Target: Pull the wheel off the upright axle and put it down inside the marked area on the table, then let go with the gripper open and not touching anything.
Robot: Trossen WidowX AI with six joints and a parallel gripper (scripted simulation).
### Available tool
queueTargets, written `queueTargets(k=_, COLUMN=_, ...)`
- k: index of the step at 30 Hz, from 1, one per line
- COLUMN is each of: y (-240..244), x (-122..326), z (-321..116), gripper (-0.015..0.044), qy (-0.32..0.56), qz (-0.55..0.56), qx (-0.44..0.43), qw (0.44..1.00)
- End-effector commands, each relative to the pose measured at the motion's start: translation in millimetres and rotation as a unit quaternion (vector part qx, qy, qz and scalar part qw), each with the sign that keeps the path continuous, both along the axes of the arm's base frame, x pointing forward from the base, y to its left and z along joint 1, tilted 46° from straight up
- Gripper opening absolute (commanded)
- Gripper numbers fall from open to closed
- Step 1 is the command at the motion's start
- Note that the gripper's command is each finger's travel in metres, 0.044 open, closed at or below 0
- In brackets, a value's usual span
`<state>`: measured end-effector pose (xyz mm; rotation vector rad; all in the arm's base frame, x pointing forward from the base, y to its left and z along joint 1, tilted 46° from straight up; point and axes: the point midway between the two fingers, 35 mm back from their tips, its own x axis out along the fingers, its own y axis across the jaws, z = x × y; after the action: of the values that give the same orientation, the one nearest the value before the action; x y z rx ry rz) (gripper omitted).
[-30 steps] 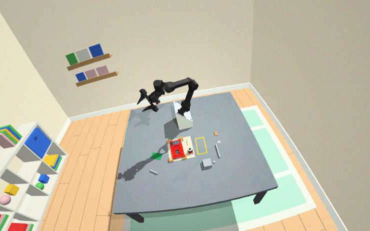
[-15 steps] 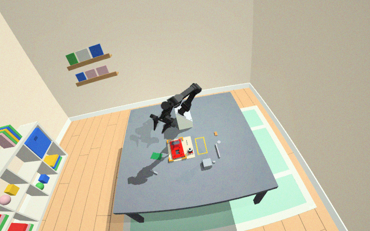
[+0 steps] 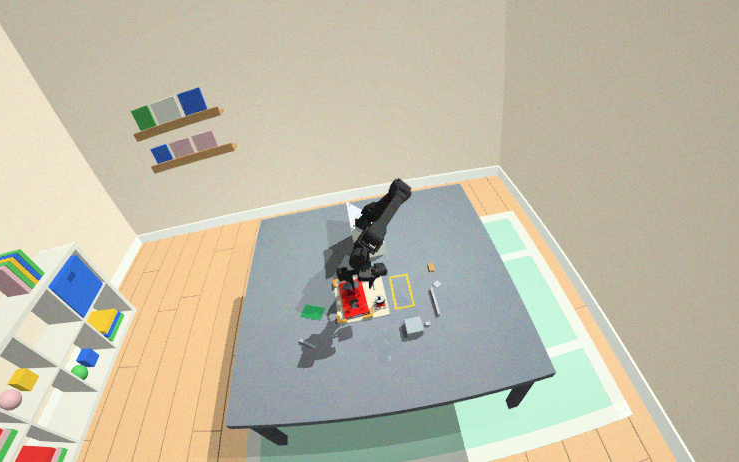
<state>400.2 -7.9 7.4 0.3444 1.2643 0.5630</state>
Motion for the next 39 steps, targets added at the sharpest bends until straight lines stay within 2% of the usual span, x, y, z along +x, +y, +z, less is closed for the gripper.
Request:
queueTargets(k=1, y=53, x=-25, z=-6, gripper=0.0300, qy=0.085, qz=0.017, qx=0.054, qw=0.995)
queueTargets(k=6, y=92, x=-47, z=-6, gripper=0.0300, qy=0.154, qz=0.032, qx=0.086, qw=0.984)
queueTargets(k=18, y=88, x=-44, z=-13, gripper=0.0300, qy=0.154, qz=0.032, qx=0.085, qw=0.984)
queueTargets(k=28, y=135, x=-51, z=-61, gripper=0.0300, qy=0.154, qz=0.032, qx=0.087, qw=0.984)
queueTargets(k=34, y=139, x=-51, z=-65, gripper=0.0300, qy=0.154, qz=0.032, qx=0.087, qw=0.984)
queueTargets(k=38, y=138, x=-52, z=-63, gripper=0.0195, qy=0.157, qz=0.037, qx=0.084, qw=0.983)
queueTargets(k=39, y=138, x=-52, z=-63, gripper=0.0188, qy=0.157, qz=0.037, qx=0.084, qw=0.983)
